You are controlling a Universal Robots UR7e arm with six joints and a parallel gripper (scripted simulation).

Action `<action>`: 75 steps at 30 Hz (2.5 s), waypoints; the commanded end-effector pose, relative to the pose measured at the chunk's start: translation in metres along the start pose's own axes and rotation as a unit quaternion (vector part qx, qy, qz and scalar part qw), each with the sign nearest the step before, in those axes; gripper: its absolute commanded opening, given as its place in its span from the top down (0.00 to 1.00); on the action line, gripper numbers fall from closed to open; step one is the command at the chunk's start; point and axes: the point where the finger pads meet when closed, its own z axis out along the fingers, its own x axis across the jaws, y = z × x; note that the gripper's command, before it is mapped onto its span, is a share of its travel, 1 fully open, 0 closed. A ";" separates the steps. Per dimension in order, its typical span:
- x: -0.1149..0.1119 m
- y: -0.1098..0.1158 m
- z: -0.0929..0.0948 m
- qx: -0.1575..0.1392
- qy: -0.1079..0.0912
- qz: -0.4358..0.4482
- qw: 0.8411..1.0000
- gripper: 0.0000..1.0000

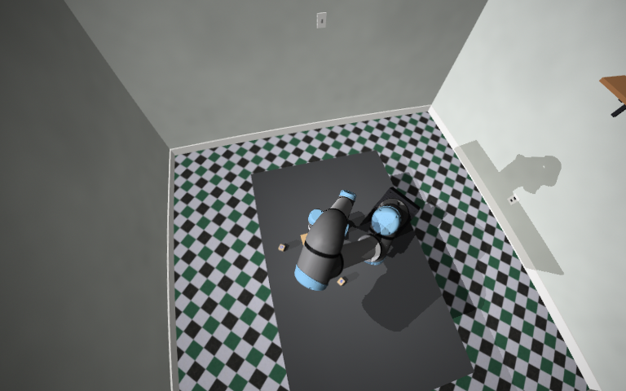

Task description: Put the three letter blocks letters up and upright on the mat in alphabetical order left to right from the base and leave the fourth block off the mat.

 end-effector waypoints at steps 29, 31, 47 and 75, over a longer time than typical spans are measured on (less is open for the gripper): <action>0.000 0.000 0.004 0.000 0.000 0.000 1.000 0.43; 0.000 0.000 0.004 0.000 0.000 0.000 1.000 0.43; 0.000 0.000 0.004 0.000 0.000 0.000 1.000 0.43; 0.000 0.000 0.004 0.000 0.000 0.000 1.000 0.13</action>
